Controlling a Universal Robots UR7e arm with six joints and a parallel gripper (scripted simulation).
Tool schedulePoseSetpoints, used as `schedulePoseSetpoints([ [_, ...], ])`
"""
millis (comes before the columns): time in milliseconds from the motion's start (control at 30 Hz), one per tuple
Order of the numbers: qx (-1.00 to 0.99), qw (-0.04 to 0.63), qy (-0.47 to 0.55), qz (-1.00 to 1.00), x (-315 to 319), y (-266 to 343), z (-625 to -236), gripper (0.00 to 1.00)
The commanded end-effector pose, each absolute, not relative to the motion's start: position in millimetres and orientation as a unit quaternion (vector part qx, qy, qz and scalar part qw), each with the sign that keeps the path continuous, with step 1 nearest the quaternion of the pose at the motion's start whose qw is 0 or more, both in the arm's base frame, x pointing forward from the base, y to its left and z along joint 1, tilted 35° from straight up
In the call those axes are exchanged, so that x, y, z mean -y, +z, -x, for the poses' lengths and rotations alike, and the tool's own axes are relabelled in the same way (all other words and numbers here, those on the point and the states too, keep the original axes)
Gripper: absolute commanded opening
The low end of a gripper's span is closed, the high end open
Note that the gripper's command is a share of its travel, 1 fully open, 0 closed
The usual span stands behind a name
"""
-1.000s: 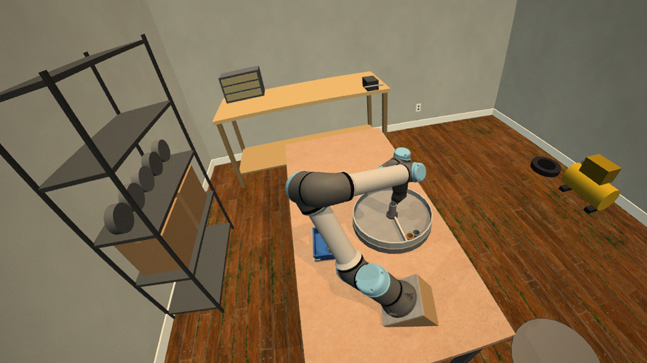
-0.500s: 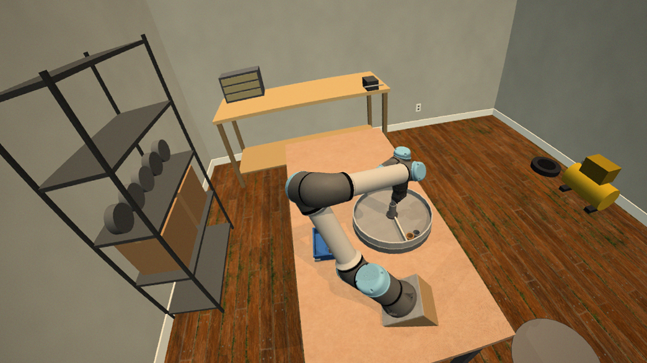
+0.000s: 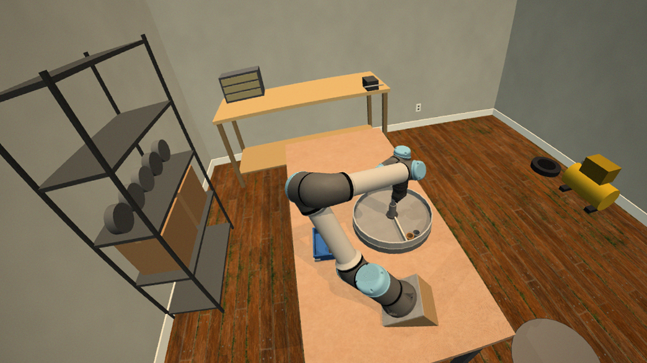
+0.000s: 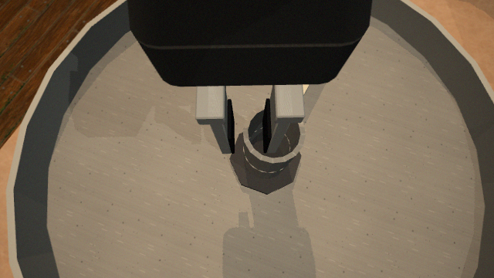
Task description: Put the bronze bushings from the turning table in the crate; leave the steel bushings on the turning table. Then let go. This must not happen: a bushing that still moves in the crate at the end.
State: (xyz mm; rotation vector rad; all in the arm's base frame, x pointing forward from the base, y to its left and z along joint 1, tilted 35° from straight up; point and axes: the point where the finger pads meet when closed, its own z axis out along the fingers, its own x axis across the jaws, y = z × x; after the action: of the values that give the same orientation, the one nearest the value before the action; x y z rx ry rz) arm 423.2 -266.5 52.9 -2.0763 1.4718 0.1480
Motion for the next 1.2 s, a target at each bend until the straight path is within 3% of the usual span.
schedulePoseSetpoints([
  [0, -0.552, 0.292, 0.055, 0.779, 267.2, 53.6, -423.1, 0.47],
  [1167, -0.552, 0.292, 0.055, 0.779, 272.8, 62.6, -420.5, 0.47],
])
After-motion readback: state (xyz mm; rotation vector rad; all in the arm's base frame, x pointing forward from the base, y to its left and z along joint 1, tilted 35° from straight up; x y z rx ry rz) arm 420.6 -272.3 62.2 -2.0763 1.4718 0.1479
